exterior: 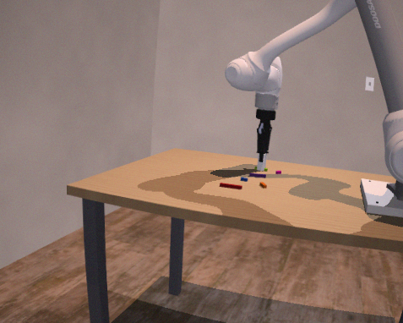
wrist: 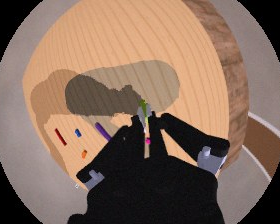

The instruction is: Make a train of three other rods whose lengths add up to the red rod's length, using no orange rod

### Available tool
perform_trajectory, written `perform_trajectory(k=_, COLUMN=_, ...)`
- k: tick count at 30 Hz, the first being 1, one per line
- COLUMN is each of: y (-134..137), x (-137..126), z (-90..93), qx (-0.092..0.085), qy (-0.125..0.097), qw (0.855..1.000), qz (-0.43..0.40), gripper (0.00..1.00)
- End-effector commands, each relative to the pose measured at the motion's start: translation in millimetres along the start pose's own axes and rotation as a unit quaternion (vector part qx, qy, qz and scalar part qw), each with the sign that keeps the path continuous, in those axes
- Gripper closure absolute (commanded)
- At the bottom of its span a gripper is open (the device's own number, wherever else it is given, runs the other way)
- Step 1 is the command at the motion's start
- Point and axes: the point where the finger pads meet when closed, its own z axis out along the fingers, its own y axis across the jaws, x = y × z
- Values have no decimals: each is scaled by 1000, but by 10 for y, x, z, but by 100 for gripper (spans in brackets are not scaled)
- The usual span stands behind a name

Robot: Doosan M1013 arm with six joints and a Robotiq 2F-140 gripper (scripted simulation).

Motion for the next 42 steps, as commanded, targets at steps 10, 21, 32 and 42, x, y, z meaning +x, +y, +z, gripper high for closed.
perform_trajectory(k=10, y=0, x=0, z=0, qx=0, qy=0, qw=1000, qz=0, gripper=97)
perform_trajectory(k=21, y=0, x=0, z=-191, qx=0, qy=0, qw=1000, qz=0, gripper=97)
perform_trajectory(k=32, y=0, x=0, z=-830, qx=0, qy=0, qw=1000, qz=0, gripper=97)
perform_trajectory(k=42, y=0, x=0, z=-1000, qx=0, qy=0, qw=1000, qz=0, gripper=97)
